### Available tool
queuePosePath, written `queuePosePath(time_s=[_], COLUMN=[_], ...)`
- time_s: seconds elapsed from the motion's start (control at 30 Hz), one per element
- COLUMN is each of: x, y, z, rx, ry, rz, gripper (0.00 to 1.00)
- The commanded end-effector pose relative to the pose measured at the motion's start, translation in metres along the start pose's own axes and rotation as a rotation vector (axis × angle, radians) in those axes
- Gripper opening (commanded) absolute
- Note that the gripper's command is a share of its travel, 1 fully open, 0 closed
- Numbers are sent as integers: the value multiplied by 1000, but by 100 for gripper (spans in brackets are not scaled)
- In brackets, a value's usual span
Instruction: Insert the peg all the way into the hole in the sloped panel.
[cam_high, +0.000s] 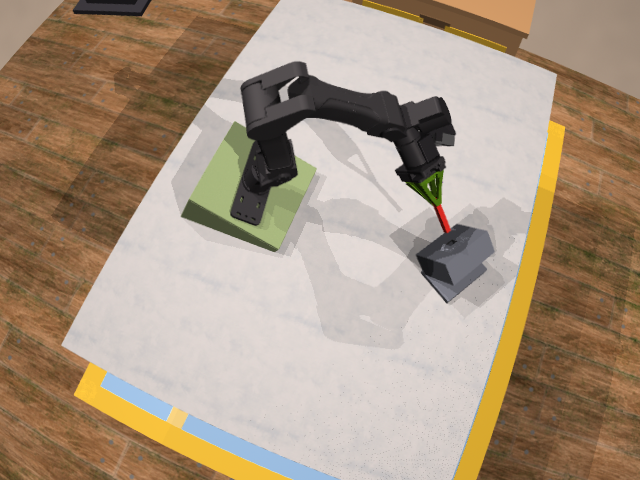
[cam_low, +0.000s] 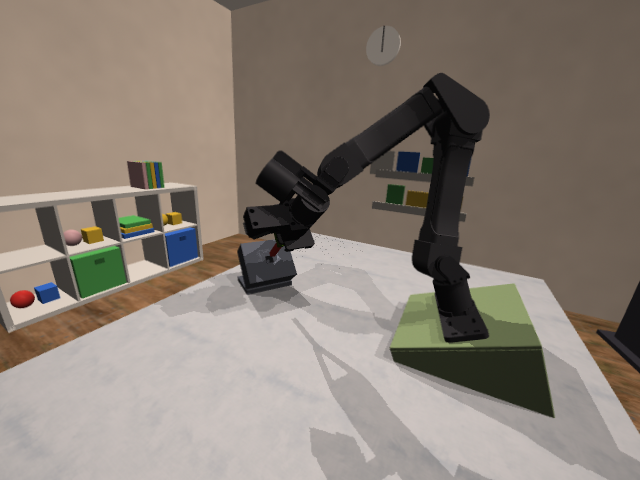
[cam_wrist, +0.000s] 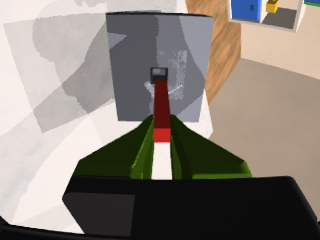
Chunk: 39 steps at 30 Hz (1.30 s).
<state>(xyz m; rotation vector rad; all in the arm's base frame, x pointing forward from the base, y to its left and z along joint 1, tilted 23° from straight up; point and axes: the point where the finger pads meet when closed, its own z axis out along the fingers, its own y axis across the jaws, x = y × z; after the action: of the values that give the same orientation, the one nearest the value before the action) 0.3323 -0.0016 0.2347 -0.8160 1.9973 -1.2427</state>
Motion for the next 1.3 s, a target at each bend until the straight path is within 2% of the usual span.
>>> queuePosePath(time_s=[0.0, 0.53, 0.97, 1.27], x=[-3, -3, 1, 4], y=[-12, -5, 4, 3], z=[0, 14, 6, 14], rx=[14, 14, 14, 14], ry=[-6, -6, -6, -6], rz=[25, 25, 25, 25], gripper=[0, 0, 0, 0])
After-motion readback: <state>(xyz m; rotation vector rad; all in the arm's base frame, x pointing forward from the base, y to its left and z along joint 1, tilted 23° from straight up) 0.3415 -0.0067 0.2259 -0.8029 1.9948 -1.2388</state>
